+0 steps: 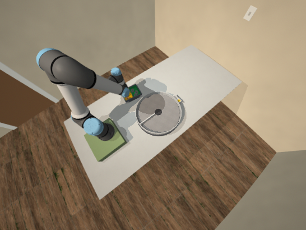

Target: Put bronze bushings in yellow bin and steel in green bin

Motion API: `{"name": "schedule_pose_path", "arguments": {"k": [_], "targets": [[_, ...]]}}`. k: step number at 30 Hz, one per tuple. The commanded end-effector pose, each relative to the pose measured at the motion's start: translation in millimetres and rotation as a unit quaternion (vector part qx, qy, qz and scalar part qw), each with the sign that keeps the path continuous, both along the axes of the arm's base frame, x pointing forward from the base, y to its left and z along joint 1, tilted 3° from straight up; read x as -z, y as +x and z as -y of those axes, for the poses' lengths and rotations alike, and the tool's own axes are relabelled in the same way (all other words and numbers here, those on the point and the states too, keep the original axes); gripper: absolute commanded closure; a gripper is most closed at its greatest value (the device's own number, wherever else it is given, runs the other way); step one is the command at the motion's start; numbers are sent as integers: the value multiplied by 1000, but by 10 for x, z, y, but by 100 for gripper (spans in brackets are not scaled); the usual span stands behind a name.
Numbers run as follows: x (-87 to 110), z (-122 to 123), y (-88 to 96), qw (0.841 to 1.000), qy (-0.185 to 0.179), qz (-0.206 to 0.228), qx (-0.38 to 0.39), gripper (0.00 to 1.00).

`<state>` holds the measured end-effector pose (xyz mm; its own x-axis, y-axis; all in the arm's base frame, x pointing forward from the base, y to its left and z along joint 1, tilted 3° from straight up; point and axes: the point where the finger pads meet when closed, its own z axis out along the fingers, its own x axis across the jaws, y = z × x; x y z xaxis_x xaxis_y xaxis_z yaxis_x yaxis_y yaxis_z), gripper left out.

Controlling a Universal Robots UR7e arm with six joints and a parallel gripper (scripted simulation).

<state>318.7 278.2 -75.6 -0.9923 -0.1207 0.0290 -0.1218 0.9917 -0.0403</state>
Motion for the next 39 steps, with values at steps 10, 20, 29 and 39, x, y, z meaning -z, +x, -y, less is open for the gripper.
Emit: {"name": "schedule_pose_path", "arguments": {"k": [10,20,29,39], "targets": [[-32,-5,16,1000,0,1,0,58],[-51,-7,23,1000,0,1,0,58],[-86,-8,24,1000,0,1,0,58],[-110,-9,25,1000,0,1,0,58]]}}
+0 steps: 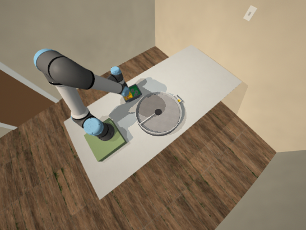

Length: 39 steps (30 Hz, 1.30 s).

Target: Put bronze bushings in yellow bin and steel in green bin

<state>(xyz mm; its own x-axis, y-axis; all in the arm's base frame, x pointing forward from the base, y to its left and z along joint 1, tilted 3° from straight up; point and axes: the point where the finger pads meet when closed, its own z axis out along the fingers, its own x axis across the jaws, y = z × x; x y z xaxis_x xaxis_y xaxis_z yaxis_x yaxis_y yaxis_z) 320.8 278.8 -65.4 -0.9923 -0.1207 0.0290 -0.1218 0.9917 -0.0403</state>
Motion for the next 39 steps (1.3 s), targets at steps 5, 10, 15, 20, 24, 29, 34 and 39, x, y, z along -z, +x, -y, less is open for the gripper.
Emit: {"name": "schedule_pose_path", "arguments": {"k": [5,10,15,20,24,29,34,39], "targets": [[-25,-3,5,1000,0,1,0,58],[-37,-4,5,1000,0,1,0,58],[-56,-5,5,1000,0,1,0,58],[-68,-5,6,1000,0,1,0,58],[-68,-5,6,1000,0,1,0,58],[-85,-6,6,1000,0,1,0,58],[-97,-6,6,1000,0,1,0,58],[-128,-8,7,1000,0,1,0,58]]}}
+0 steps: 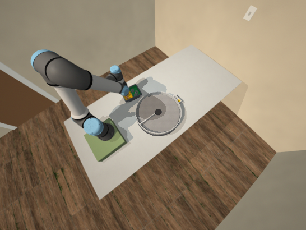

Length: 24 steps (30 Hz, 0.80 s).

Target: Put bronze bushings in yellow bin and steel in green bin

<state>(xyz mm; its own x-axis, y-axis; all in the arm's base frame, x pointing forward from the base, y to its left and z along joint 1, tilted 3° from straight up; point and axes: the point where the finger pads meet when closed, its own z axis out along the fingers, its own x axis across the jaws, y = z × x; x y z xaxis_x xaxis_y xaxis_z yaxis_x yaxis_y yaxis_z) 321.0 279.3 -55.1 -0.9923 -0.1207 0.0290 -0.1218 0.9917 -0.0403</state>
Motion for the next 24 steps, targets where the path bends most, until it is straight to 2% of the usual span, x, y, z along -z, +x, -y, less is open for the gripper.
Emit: {"name": "schedule_pose_path", "arguments": {"k": [1,24], "targets": [[-25,-3,5,1000,0,1,0,58],[-85,-6,6,1000,0,1,0,58]]}}
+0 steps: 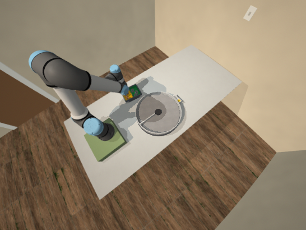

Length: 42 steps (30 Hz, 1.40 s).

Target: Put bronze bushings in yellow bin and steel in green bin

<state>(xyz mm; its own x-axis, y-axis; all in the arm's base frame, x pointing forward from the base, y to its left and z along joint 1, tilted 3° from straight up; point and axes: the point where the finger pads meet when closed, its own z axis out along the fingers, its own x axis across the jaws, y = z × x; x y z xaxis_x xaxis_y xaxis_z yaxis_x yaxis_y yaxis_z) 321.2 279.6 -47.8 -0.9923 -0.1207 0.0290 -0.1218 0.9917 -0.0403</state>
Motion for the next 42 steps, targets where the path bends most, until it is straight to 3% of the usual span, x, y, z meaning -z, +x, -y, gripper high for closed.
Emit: {"name": "schedule_pose_path", "arguments": {"k": [1,4,9,12,14,16,19,42], "targets": [[-12,-3,4,1000,0,1,0,58],[-12,-3,4,1000,0,1,0,58],[-515,-24,16,1000,0,1,0,58],[-515,-24,16,1000,0,1,0,58],[-717,-33,20,1000,0,1,0,58],[-717,-33,20,1000,0,1,0,58],[-1020,-46,27,1000,0,1,0,58],[-1008,-46,28,1000,1,1,0,58]]}}
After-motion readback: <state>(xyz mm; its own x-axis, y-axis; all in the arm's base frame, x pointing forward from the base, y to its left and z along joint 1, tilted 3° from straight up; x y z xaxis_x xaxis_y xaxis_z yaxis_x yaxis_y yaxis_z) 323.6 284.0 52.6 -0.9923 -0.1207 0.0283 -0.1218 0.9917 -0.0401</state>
